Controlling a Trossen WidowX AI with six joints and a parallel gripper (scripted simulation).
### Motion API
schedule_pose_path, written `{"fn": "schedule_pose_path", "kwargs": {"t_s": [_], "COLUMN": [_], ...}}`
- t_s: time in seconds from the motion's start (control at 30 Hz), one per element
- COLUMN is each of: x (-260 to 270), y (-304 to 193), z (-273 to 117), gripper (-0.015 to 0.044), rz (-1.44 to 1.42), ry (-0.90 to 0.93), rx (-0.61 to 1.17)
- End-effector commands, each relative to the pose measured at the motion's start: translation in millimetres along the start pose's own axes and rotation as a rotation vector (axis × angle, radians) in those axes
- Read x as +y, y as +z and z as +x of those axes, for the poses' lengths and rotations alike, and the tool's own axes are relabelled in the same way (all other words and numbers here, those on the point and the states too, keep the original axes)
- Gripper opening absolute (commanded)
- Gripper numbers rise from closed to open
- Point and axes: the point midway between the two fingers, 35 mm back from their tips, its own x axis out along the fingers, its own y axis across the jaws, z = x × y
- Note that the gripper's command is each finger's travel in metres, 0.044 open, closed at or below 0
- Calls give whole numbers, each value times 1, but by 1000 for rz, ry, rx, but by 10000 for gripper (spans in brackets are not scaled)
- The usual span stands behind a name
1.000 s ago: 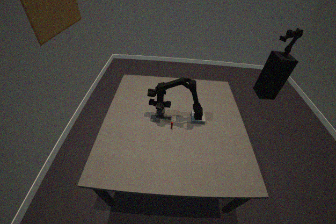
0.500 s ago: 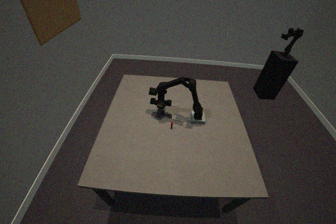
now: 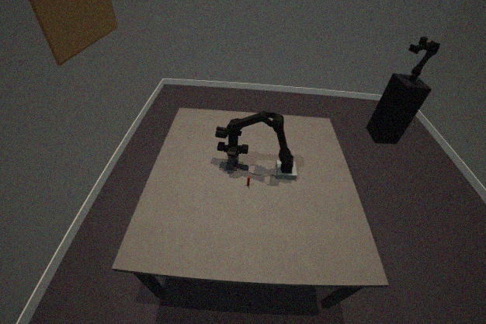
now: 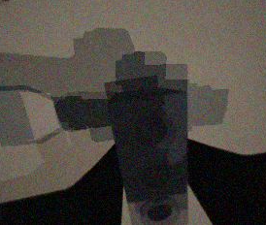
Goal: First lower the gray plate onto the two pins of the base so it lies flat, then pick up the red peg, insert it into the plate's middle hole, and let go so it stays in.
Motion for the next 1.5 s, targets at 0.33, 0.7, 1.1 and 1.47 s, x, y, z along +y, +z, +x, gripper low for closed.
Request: {"fn": "schedule_pose_path", "kwargs": {"t_s": [0.33,0.7,1.1,1.47], "x": [0,-1,0,-2], "y": [-2,-2,-2,-1], "z": [10,21,40,37], "gripper": [0,0,0,26], "rz": [-4,-4,-4,0], "ry": [0,0,0,-7], "rx": [5,5,5,1]}}
